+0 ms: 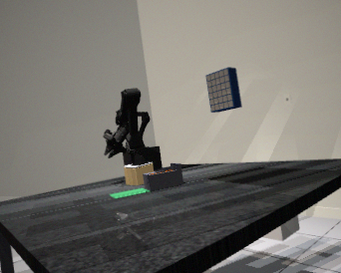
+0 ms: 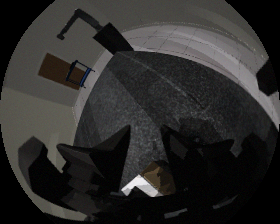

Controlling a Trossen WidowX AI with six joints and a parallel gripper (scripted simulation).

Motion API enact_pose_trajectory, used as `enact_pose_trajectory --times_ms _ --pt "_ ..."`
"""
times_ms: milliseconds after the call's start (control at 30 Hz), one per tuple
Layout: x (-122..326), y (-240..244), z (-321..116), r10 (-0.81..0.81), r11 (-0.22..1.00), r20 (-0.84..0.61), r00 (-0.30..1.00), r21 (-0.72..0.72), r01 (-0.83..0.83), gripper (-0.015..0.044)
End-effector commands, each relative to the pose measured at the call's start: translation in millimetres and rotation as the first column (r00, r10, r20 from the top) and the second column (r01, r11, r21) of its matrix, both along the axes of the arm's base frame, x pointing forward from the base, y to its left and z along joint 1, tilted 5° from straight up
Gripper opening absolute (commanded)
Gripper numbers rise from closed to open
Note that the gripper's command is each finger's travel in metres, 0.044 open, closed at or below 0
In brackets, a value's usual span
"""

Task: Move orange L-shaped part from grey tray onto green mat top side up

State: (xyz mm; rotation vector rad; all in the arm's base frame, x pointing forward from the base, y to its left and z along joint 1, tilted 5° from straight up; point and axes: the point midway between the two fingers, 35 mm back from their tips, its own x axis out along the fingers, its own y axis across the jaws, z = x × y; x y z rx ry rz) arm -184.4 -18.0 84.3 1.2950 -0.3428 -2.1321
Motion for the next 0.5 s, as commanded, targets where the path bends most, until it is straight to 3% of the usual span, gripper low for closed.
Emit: enact_pose_trajectory --times_ms 0,200,467 --pt "-1.2 47.7 -1.5 -0.264 0.965 0.086 0.961 0.036 0.261 0.0180" --pt "19.4 115.2 -3.3 -0.615 0.787 0.189 0.765 0.094 0.610 0.0180" --pt "82.8 188.4 -4.2 -0.907 0.362 0.295 0.299 0.189 0.913 0.0180"
